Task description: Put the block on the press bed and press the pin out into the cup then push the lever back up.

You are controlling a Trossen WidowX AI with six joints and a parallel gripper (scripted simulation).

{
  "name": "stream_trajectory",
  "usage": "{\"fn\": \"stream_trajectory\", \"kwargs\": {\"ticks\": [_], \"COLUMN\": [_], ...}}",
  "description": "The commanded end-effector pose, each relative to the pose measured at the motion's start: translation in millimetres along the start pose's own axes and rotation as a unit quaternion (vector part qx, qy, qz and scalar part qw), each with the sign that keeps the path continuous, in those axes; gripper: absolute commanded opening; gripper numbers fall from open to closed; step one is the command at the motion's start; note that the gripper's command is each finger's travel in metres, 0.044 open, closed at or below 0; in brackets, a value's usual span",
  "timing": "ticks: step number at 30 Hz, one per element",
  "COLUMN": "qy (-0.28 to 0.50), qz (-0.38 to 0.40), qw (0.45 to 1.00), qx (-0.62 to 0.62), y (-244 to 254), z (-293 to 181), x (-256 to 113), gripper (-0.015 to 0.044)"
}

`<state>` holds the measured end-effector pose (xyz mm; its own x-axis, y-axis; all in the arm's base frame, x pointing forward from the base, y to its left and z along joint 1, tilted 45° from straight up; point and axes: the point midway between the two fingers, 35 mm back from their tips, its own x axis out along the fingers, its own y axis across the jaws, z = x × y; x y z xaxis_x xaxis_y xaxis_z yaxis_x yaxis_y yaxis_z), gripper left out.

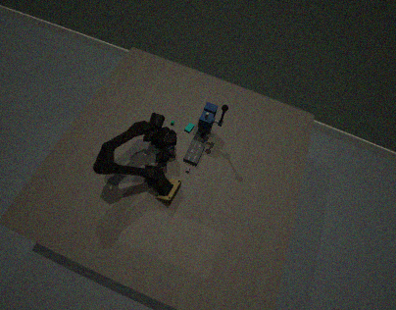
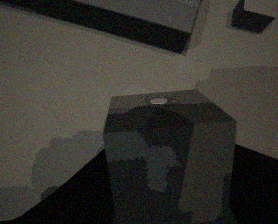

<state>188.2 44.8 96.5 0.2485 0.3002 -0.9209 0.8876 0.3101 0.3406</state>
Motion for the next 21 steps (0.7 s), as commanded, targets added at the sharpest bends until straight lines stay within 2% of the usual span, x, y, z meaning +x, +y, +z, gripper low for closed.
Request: {"fn": "stream_trajectory", "kwargs": {"ticks": [1, 21], "qy": [-0.016, -0.130], "qz": [0.000, 0.001], "qw": [1.000, 0.992], "qx": [0.003, 0.004], "y": [-0.6, -0.4], "z": [0.5, -5.5], "x": [0.9, 8.3], "gripper": [0.0000, 0.0000]}}
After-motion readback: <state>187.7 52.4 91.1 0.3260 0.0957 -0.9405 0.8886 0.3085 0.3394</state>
